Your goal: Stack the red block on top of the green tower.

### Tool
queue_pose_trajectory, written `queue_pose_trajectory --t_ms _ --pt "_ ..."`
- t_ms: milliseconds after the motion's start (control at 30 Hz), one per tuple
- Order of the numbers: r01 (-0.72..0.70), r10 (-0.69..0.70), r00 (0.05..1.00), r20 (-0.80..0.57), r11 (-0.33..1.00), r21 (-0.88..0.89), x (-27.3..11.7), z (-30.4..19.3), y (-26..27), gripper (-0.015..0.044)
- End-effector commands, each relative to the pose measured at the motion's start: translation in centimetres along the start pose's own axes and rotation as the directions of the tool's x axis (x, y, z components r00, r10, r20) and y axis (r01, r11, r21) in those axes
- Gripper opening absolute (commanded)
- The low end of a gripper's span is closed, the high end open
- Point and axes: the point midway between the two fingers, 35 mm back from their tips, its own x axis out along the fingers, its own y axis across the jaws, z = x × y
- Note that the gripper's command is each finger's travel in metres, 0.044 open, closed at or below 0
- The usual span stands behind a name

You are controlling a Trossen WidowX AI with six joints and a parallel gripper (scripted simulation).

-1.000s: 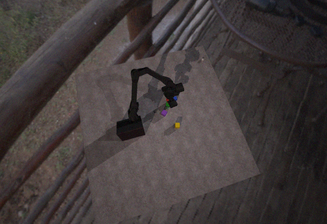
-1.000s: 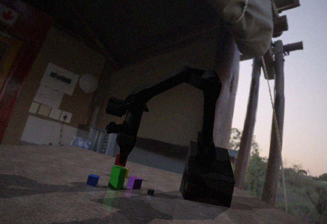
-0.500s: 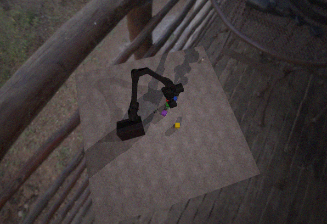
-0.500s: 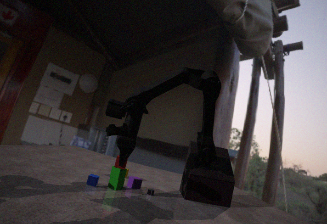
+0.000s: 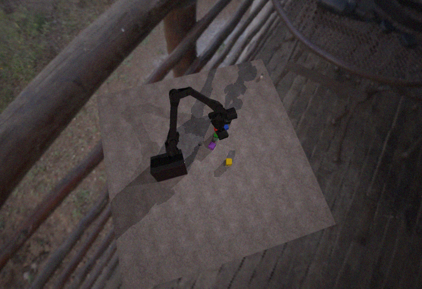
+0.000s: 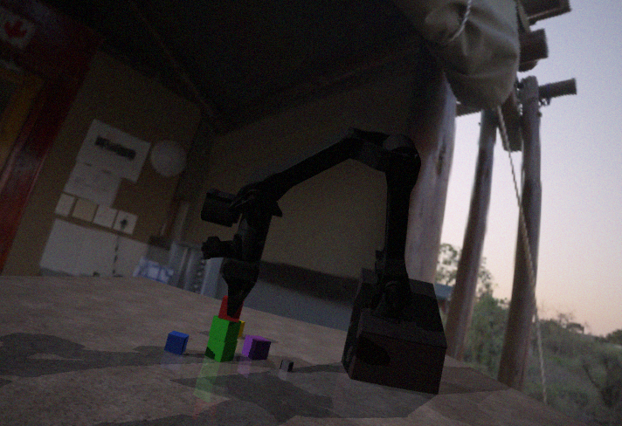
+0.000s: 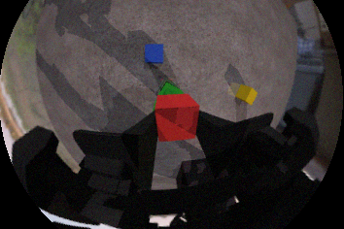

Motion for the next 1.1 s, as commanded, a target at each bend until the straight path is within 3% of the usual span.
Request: queue_pose_trajectory --t_ms 0,433,1067 --pt "0.0 0.0 1.0 0.001 1.0 -0.001 0.02 0.02 0.0 0.0105" --pt "0.0 0.0 1.0 0.001 1.0 -0.001 0.02 0.02 0.0 0.044" --pt "0.0 0.0 1.0 0.001 1.0 -0.001 0.02 0.02 0.0 0.044"
